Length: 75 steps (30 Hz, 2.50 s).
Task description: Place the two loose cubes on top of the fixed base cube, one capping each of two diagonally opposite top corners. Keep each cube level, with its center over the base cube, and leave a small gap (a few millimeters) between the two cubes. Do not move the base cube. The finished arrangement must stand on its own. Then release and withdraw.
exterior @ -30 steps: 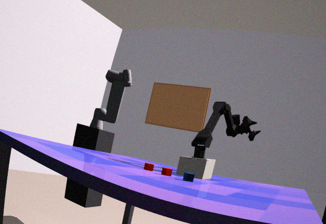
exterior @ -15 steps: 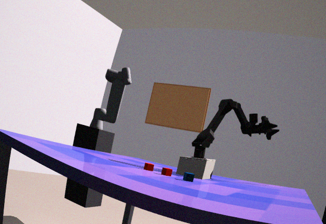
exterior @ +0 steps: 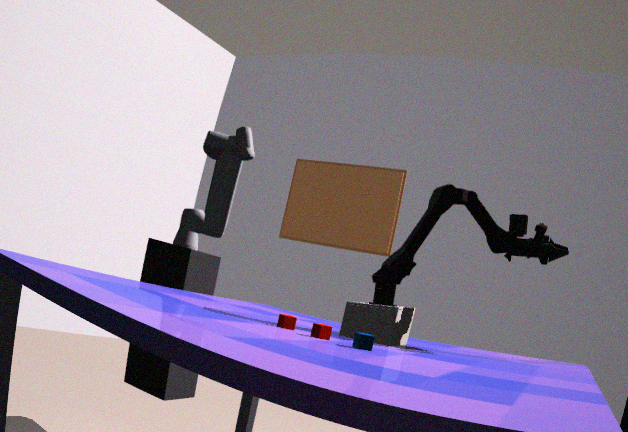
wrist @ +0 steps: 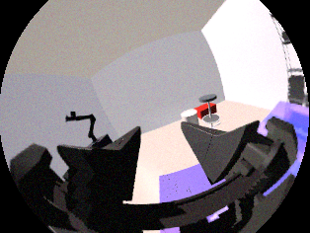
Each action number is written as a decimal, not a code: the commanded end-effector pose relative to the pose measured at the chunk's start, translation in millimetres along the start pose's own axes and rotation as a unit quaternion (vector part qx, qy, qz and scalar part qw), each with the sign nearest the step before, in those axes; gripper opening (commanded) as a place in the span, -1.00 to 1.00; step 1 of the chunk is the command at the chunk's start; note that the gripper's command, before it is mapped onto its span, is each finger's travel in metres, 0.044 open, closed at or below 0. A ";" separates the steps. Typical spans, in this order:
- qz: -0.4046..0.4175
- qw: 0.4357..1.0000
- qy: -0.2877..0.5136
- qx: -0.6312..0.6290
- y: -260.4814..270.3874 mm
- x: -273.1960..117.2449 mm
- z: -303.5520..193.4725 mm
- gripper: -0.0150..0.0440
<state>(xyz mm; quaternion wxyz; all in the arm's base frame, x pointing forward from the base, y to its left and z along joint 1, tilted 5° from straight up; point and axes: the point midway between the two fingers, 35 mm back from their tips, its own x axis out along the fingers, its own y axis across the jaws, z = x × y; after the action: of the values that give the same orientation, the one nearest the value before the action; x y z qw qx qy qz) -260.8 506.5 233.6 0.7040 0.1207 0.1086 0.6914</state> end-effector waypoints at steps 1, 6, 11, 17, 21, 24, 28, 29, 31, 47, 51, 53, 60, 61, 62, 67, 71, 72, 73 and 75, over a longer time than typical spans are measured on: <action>-0.043 0.998 0.014 -0.052 -50.4 20.7 6.5 0.41; -0.094 0.990 0.032 -0.104 -110.7 39.1 17.9 0.41; -0.143 0.977 0.055 -0.150 -172.5 49.6 29.7 0.41; -0.199 0.955 0.090 -0.199 -247.2 51.5 43.9 0.41; -0.235 0.938 0.117 -0.226 -296.5 46.4 53.1 0.41; -0.260 0.924 0.139 -0.244 -332.7 39.3 59.8 0.41; -0.291 0.903 0.170 -0.264 -379.7 25.6 68.3 0.41; -0.299 0.898 0.179 -0.269 -391.1 21.4 70.4 0.41; -0.313 0.887 0.195 -0.277 -413.6 12.2 74.3 0.41; -0.404 0.795 0.337 -0.302 -567.4 -97.4 98.5 0.41; -0.419 0.773 0.373 -0.297 -596.9 -132.8 102.0 0.41; -0.425 0.762 0.391 -0.294 -610.1 -151.4 103.3 0.41; -0.441 0.725 0.452 -0.274 -647.7 -220.0 105.6 0.41; -0.443 0.720 0.461 -0.270 -652.0 -230.1 105.6 0.41; -0.444 0.715 0.469 -0.266 -656.0 -240.3 105.6 0.41; -0.449 0.693 0.508 -0.243 -671.7 -291.6 104.2 0.41; -0.450 0.678 0.538 -0.221 -679.2 -332.8 101.8 0.41; -0.450 0.674 0.545 -0.216 -680.4 -343.0 101.1 0.41; -0.449 0.671 0.551 -0.210 -681.3 -353.2 100.2 0.41; -0.448 0.664 0.564 -0.197 -682.3 -373.4 98.4 0.41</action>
<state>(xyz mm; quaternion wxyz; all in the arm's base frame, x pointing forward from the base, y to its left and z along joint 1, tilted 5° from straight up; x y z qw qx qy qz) 411.4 154.5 109.5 0.7569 -0.4940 0.3572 0.2354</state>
